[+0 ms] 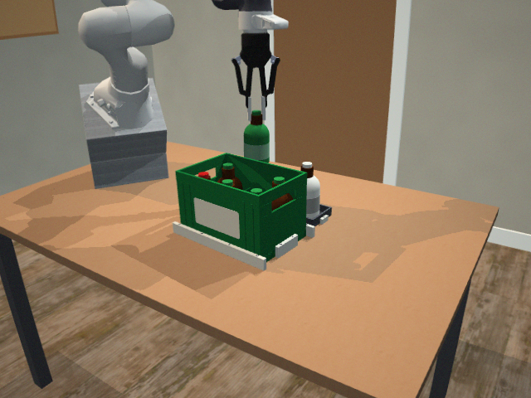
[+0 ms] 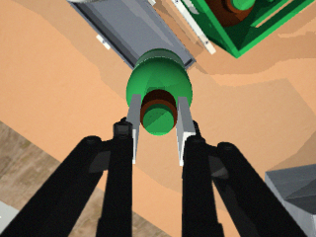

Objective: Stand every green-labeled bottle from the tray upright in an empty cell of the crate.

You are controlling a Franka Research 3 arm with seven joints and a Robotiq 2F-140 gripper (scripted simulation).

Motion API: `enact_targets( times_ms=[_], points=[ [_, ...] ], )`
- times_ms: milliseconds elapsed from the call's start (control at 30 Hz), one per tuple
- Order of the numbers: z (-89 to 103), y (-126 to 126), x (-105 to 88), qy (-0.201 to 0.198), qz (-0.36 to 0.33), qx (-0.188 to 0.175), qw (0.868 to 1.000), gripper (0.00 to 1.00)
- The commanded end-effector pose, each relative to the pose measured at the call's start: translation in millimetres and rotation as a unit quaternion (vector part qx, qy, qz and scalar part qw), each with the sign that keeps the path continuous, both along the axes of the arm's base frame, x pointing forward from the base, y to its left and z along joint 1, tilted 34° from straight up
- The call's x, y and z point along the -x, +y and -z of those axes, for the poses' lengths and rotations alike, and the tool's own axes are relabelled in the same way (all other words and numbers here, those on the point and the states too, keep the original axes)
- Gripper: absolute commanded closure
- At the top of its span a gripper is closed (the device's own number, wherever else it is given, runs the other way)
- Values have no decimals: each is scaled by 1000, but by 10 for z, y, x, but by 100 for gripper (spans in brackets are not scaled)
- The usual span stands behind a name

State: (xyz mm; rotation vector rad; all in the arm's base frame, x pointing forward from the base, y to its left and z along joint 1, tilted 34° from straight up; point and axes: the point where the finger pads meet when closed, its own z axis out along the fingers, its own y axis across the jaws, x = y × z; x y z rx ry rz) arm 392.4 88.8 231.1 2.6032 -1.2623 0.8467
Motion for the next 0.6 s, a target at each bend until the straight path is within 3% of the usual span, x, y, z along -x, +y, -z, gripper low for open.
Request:
enact_targets(
  times_ms=[0, 567],
  points=[
    [-39, 35, -19, -5, -1, -1, 1000, 100],
    [-53, 40, -12, -5, -1, -1, 1000, 100]
  ],
)
